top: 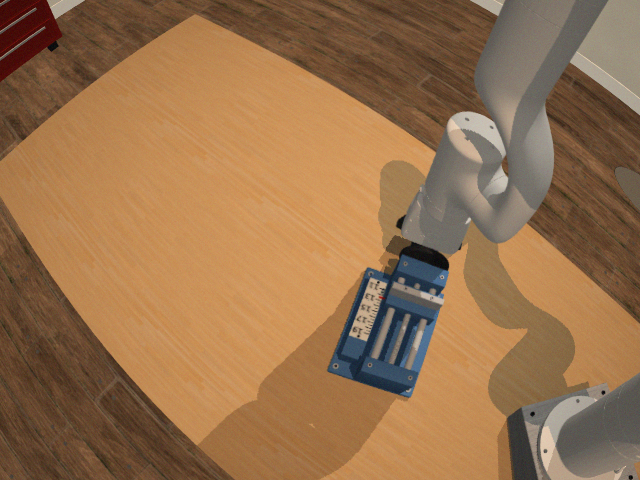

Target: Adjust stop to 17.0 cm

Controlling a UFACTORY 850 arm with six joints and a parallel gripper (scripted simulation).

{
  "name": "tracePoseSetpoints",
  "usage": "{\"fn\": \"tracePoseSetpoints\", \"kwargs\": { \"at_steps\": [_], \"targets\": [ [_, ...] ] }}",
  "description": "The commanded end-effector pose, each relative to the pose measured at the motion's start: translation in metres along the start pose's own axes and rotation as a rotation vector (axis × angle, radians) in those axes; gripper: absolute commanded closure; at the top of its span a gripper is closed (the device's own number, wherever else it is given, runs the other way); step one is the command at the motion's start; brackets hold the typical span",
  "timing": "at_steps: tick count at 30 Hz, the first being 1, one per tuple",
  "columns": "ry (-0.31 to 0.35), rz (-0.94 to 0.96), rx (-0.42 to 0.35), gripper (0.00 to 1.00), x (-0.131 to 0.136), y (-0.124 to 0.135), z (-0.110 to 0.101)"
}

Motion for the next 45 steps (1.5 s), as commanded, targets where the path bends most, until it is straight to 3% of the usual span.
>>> {"fn": "tracePoseSetpoints", "kwargs": {
  "at_steps": [1, 8, 15, 45],
  "targets": [
    [-0.015, 0.001, 0.008, 0.94, 0.006, -0.001, 0.0],
    [-0.015, 0.001, 0.008, 0.94, 0.02, -0.002, -0.003],
    [-0.015, 0.001, 0.008, 0.94, 0.036, -0.004, -0.022],
    [-0.015, 0.001, 0.008, 0.94, 0.027, -0.003, -0.054]
  ]
}}
Point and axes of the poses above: the point where the finger pads meet when closed, its own z axis out along the fingers, its own x axis across the jaws, y = z × x, the point moved 7 cm from there along -z, back along the fingers, and after that the axes turned 8 degrees about z, right-handed, at the moved point
